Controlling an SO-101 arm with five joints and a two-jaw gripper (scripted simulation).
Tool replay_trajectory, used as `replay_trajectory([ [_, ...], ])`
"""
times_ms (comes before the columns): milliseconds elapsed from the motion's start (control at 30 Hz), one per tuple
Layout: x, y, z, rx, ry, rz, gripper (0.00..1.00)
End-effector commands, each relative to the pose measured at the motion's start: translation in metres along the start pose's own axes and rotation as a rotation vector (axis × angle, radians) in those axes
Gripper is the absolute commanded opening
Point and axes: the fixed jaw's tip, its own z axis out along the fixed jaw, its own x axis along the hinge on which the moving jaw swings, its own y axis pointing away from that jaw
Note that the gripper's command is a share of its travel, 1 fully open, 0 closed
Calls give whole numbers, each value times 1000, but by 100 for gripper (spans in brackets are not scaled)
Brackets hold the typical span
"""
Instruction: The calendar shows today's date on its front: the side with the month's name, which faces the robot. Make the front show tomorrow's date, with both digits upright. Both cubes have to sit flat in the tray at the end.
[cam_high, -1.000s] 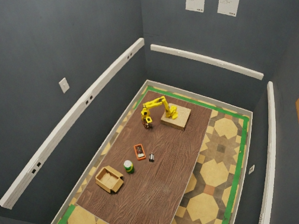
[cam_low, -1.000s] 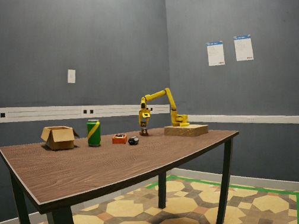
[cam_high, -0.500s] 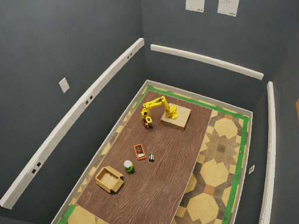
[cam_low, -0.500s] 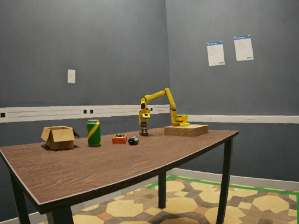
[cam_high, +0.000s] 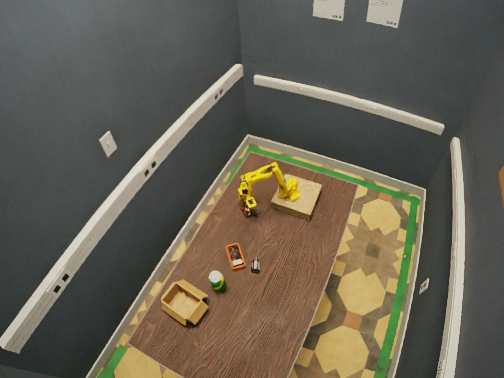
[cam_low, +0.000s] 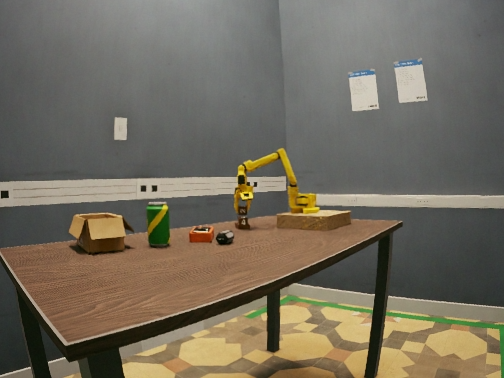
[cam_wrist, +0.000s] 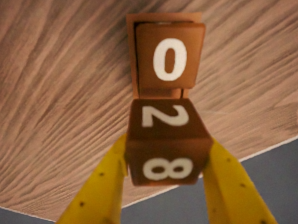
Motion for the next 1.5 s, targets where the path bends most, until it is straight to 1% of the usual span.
replay_trajectory([
  [0,1,-1,1,-5,-3,2,0],
  [867,2,-4,1,-5,-3,-8,0],
  [1200,2,-4,7,-5,-3,-13,0],
  [1467,2,-3,7,-5,-3,-13,0],
])
